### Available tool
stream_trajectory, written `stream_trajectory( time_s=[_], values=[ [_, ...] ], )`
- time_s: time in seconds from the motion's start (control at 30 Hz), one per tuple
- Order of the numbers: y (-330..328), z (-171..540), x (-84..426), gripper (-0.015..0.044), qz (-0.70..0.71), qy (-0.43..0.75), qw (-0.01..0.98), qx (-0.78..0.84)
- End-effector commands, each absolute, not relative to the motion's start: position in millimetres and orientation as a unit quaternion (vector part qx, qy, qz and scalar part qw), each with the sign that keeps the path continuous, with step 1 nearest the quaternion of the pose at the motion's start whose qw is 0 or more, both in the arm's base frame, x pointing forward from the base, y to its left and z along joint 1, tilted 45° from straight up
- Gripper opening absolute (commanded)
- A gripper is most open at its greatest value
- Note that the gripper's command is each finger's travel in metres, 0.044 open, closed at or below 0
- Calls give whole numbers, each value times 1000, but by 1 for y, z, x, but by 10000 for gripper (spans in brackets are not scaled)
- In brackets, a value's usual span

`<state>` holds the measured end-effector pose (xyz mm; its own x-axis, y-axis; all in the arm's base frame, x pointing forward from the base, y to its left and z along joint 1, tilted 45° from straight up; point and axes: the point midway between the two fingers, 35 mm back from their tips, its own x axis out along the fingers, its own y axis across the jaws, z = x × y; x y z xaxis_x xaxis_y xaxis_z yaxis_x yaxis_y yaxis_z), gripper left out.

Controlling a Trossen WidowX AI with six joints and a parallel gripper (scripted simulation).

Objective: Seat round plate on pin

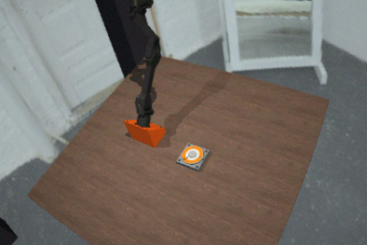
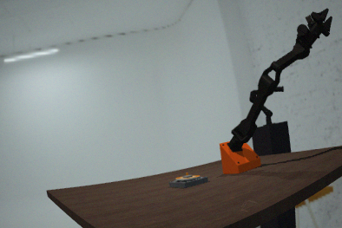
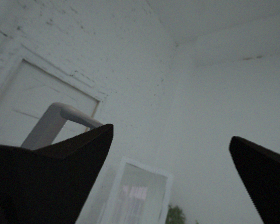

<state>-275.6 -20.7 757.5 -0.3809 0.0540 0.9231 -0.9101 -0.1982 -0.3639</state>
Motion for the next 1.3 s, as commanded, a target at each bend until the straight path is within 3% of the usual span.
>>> stream_trajectory(
  time_s=[0.0,0.23,0.33,0.47,0.83,1.07,1.27],
  values=[
    [-23,757,-275,374,656,-511,365,419],
    [-121,712,-326,190,736,-481,175,443],
    [-146,706,-320,111,742,-476,145,450],
    [-212,670,-332,6,759,-471,36,448],
    [-342,587,-302,0,762,-434,-203,435],
    [-414,527,-263,0,735,-423,-336,410],
    [-471,470,-201,0,691,-404,-459,385]
  ],
)
